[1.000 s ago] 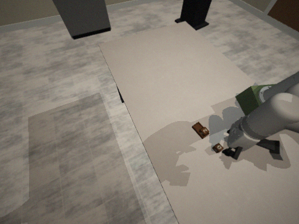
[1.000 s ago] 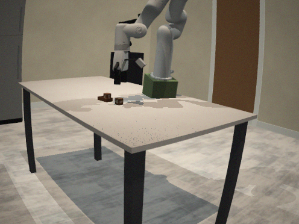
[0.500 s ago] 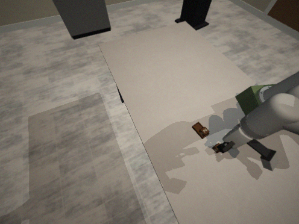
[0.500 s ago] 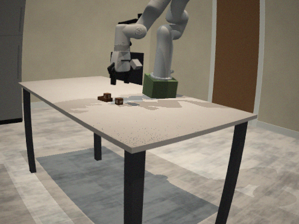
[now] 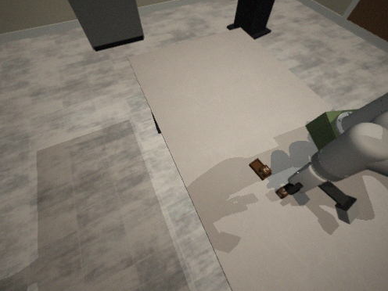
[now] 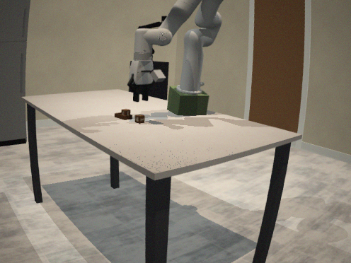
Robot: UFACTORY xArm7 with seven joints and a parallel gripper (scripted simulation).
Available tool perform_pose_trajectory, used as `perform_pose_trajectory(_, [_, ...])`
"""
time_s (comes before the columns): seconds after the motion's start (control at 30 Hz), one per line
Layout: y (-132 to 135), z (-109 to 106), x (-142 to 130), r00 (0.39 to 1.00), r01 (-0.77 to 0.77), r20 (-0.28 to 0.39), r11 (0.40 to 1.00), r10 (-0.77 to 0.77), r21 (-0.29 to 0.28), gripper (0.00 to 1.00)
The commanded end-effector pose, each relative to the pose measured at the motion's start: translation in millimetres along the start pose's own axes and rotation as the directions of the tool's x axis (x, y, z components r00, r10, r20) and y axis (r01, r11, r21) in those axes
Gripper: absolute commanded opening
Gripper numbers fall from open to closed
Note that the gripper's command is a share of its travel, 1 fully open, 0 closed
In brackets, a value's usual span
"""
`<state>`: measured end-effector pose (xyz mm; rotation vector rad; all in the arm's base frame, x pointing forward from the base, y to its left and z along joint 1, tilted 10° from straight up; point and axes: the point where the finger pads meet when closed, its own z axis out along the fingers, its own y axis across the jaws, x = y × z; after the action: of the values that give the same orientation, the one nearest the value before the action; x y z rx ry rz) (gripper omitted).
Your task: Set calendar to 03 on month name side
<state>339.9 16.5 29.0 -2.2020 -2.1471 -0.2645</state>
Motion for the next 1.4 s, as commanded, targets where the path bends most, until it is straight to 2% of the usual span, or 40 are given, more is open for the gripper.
perform_pose_trajectory(0.0, [1.1, -0.6, -0.2, 1.000, -0.001, 0.000, 1.000, 0.001, -0.002, 0.47])
perform_pose_trajectory(0.93, [1.0, 0.2, -0.1, 1.000, -0.001, 0.000, 1.000, 0.001, -0.002, 0.47])
perform_pose_trajectory(1.37, [1.1, 7.9, 0.1, 1.000, -0.001, 0.000, 1.000, 0.001, -0.002, 0.47])
